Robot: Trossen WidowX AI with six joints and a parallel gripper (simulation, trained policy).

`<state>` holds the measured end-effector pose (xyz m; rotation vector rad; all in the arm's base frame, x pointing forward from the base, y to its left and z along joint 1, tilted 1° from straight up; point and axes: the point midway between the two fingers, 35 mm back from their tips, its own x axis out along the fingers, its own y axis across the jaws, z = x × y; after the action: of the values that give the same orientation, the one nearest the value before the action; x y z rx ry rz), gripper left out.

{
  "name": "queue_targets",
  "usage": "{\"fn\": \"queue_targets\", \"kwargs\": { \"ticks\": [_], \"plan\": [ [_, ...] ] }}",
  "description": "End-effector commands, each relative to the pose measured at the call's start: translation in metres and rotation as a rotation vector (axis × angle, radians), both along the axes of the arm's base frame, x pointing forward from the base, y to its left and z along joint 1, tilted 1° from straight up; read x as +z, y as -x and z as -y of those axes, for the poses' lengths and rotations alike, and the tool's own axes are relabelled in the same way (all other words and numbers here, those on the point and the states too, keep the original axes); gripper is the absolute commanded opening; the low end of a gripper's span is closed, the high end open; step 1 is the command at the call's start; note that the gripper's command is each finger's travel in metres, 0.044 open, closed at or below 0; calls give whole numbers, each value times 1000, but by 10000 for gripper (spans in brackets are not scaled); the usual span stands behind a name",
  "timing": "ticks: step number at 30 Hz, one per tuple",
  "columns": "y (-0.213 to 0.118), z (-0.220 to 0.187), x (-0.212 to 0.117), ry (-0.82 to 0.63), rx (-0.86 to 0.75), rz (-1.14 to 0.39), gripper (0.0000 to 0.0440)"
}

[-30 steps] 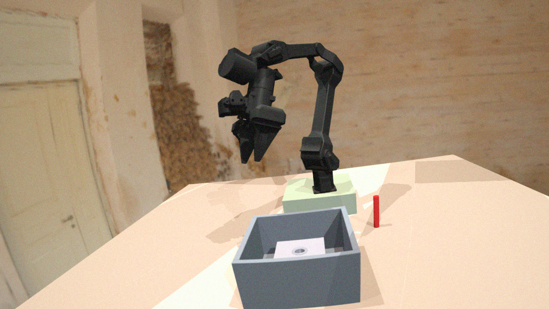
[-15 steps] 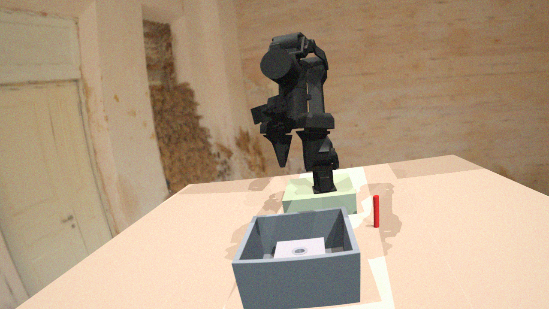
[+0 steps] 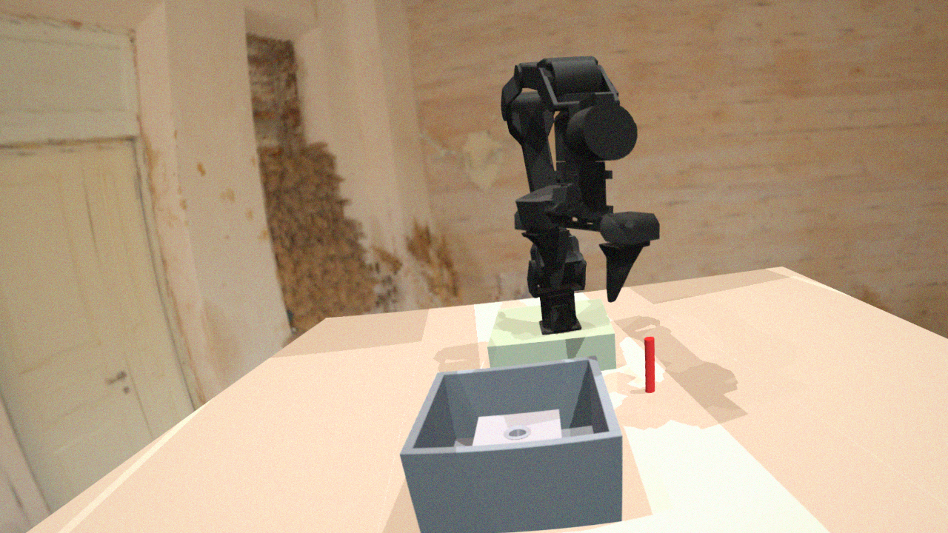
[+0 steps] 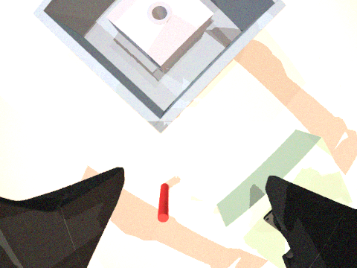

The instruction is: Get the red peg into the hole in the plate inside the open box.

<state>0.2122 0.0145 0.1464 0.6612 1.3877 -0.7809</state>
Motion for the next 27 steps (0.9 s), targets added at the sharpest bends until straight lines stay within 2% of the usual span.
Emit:
{"fn": "queue_targets", "kwargs": {
  "ticks": [1,14,27],
  "plan": [
    [8,-21,-7,19,8,-55,440],
    [35,-74,-36,79,50,-163,440],
    [41,-97,-82,113,116,-142,440]
  ]
}}
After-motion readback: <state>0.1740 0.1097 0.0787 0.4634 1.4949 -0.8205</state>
